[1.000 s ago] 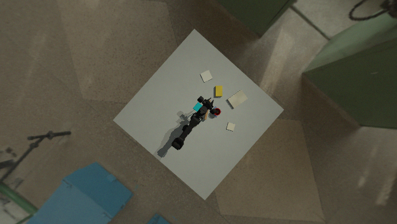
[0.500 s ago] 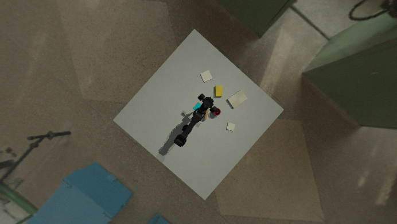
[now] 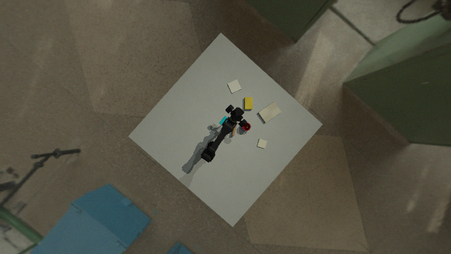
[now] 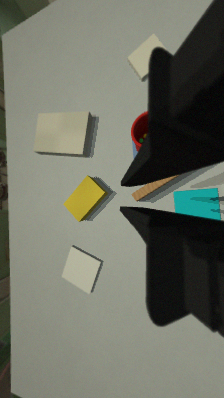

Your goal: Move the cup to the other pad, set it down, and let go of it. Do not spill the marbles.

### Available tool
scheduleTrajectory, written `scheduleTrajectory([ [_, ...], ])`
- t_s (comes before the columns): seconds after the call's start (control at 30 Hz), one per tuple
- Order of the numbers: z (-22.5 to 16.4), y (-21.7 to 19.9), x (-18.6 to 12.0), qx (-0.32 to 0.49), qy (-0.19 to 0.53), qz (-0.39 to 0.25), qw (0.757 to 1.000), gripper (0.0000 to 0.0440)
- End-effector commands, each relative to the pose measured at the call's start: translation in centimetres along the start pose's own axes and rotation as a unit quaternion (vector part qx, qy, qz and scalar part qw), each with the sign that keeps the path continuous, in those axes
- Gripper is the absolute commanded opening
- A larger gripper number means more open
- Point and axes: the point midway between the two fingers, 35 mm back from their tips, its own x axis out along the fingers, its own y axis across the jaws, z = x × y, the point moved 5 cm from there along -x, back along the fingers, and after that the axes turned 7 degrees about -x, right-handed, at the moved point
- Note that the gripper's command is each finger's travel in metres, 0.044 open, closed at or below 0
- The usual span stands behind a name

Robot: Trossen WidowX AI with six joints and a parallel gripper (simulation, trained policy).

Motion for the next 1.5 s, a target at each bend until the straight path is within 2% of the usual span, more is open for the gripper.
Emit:
scheduleTrajectory([
  [0.0, 0.0, -0.1, 0.4, -0.002, 0.028, -0.006, 1.0, 0.0107],
  [0.6, -0.7, -1.5, 2.2, -0.034, 0.167, -0.022, 0.985, 0.0128],
  [1.07, -1.7, -3.8, 3.7, -0.068, 0.266, -0.025, 0.961, 0.0117],
  [1.47, -3.1, -6.4, 5.3, -0.093, 0.326, -0.023, 0.941, 0.0128],
])
